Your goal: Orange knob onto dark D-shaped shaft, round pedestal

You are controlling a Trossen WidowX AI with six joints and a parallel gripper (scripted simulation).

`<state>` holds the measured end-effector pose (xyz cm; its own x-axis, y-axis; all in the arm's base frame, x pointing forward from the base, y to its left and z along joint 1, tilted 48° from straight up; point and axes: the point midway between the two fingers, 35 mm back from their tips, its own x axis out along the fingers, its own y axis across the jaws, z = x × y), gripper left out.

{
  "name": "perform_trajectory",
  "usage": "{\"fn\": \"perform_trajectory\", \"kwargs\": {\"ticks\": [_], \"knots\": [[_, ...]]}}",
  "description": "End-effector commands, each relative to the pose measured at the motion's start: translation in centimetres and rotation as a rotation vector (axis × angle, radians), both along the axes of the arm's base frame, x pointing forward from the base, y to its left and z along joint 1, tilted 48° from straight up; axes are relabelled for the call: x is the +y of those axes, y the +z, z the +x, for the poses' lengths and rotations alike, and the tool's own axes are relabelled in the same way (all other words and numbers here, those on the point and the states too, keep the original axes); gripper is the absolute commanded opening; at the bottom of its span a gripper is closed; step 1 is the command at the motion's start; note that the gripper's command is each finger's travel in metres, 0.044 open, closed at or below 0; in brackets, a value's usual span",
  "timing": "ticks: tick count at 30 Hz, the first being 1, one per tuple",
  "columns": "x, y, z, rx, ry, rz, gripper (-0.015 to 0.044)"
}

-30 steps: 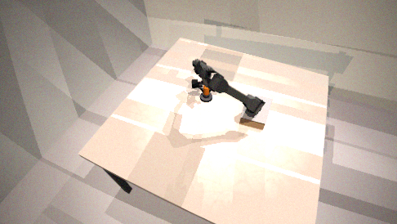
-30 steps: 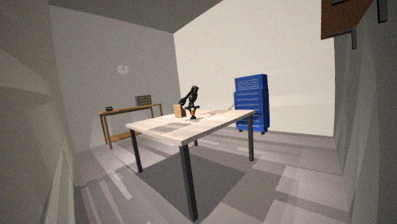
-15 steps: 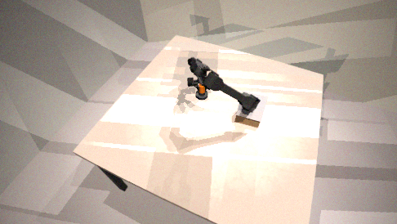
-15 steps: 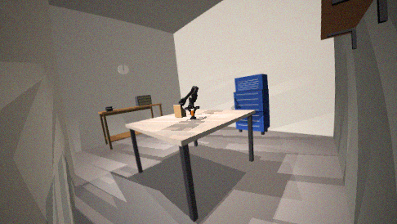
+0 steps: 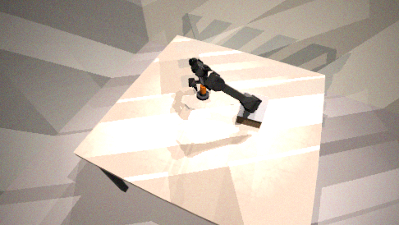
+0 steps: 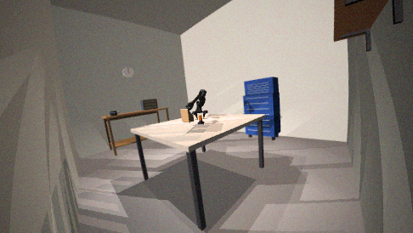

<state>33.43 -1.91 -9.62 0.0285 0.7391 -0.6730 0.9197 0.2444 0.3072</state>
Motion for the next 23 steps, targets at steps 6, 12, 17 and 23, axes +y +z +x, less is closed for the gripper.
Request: {"fn": "perform_trajectory", "kwargs": {"ticks": [6,12,17,23], "knots": [[-0.2,0.2,0.0,0.000,0.001,-0.001,0.0440],[-7.0,6.2,-0.2,0.001,0.000,-0.004,0.0440],[-7.4,6.2,-0.1,0.001,0.000,-0.004,0.0440],[-7.5,6.2,0.0,0.001,0.000,-0.004,0.0440]]}}
